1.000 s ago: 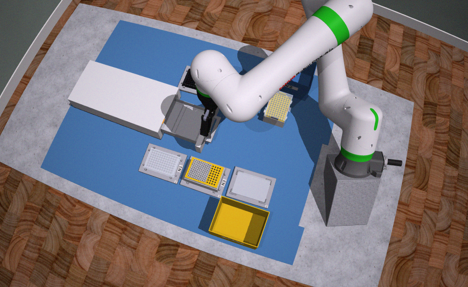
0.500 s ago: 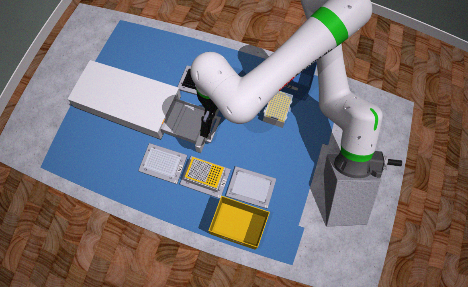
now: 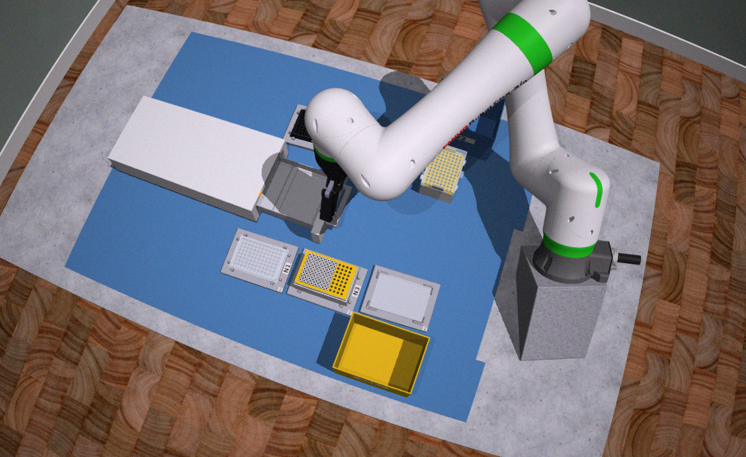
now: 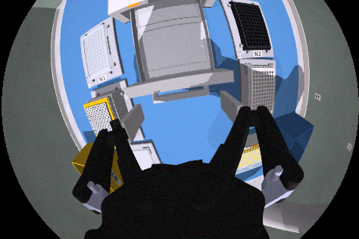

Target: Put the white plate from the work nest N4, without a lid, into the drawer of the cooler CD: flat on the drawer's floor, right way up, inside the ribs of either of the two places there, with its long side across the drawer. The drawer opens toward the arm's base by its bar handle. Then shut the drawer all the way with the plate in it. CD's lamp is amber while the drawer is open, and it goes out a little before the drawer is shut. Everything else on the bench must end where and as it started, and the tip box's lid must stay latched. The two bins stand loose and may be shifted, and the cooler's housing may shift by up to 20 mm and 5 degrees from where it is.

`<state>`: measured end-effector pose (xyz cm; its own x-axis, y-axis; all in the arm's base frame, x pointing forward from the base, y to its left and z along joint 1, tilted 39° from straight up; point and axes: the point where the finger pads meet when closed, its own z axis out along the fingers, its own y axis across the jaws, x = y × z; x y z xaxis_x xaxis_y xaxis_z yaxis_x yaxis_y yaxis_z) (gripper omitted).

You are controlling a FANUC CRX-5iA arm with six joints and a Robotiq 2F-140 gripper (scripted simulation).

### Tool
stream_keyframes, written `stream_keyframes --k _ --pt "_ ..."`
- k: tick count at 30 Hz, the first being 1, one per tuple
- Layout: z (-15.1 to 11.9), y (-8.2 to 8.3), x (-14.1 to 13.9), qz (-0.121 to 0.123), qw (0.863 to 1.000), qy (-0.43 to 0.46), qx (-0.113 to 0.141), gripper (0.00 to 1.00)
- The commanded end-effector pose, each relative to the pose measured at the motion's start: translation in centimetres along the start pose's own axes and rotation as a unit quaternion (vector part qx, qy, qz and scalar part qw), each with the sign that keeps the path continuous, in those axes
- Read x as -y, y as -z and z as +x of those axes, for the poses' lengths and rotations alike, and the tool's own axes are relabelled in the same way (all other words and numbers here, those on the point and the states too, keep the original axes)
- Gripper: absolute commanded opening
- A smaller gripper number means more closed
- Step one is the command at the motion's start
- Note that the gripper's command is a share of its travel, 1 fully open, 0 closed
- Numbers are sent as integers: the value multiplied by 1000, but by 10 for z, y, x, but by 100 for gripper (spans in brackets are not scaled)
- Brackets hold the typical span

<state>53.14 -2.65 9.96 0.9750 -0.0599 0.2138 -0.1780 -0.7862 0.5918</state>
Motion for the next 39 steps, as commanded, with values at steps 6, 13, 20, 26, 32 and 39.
stream_keyframes --k 6,13,20,26,32,39 --pt "0 -11 0 0 1000 0 0 87" --pt "0 -20 0 0 1000 0 0 87" --pt "0 -27 0 0 1000 0 0 87" --pt "0 -35 0 0 1000 0 0 87" --pt "0 -40 0 0 1000 0 0 87" --pt "0 -49 0 0 1000 0 0 87"
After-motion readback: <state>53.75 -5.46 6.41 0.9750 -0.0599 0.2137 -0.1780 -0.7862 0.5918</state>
